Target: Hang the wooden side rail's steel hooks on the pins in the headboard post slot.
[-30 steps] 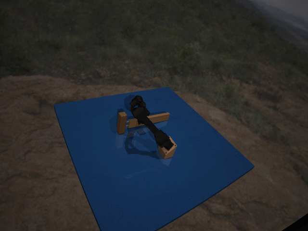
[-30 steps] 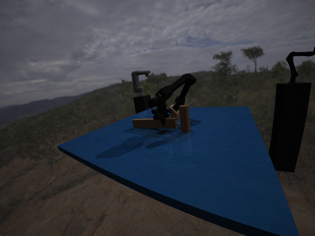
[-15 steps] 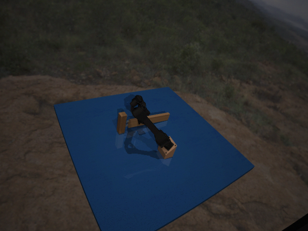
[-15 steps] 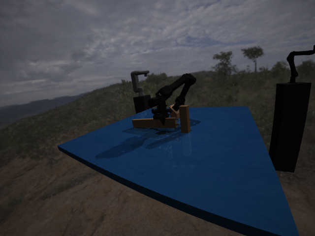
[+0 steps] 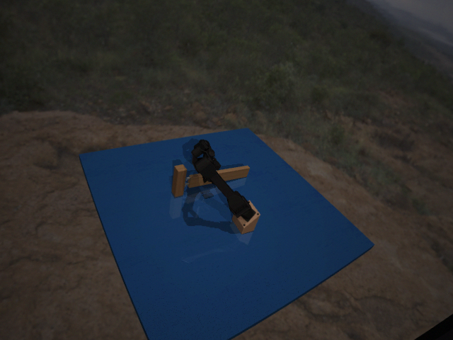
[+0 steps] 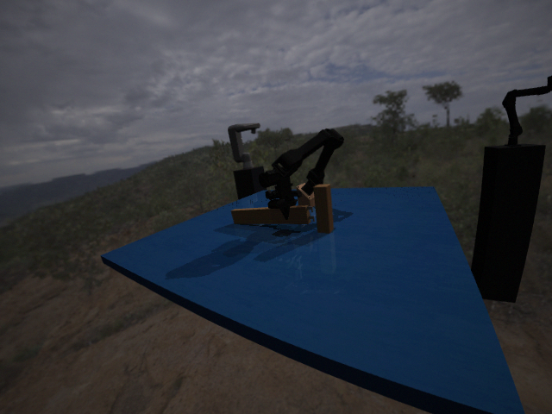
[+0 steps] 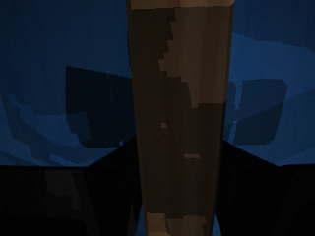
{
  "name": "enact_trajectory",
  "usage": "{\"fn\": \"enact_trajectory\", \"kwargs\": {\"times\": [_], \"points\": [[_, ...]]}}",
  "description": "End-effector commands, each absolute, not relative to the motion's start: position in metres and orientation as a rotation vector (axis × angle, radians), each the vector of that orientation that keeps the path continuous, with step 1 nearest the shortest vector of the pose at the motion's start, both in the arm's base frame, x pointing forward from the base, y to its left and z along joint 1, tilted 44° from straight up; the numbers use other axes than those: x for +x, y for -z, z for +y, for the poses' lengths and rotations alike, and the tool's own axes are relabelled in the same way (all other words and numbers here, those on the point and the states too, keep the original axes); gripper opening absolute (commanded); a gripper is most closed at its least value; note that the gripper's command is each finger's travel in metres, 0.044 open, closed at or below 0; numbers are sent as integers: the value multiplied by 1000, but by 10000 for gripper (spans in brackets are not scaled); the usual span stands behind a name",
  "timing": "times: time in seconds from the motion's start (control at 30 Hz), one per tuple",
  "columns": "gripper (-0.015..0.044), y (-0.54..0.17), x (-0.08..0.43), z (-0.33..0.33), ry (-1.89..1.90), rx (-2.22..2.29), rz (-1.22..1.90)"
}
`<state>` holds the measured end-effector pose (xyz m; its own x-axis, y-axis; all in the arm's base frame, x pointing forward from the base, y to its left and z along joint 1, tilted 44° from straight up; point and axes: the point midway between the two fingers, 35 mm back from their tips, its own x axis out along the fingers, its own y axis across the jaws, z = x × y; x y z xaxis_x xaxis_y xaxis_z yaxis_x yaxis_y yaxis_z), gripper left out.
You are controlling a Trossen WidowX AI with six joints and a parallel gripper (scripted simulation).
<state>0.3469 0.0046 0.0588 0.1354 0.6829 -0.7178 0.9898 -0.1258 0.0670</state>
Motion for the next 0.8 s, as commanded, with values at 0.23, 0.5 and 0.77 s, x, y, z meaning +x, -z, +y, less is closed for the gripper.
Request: {"fn": "enact_trajectory", "kwargs": {"times": [0.23, 0.5, 0.77], "points": [[0, -61, 347, 1, 730, 1877, 1587], [0, -61, 346, 3, 730, 1877, 1588], [0, -61, 346, 4, 730, 1877, 1588]]}}
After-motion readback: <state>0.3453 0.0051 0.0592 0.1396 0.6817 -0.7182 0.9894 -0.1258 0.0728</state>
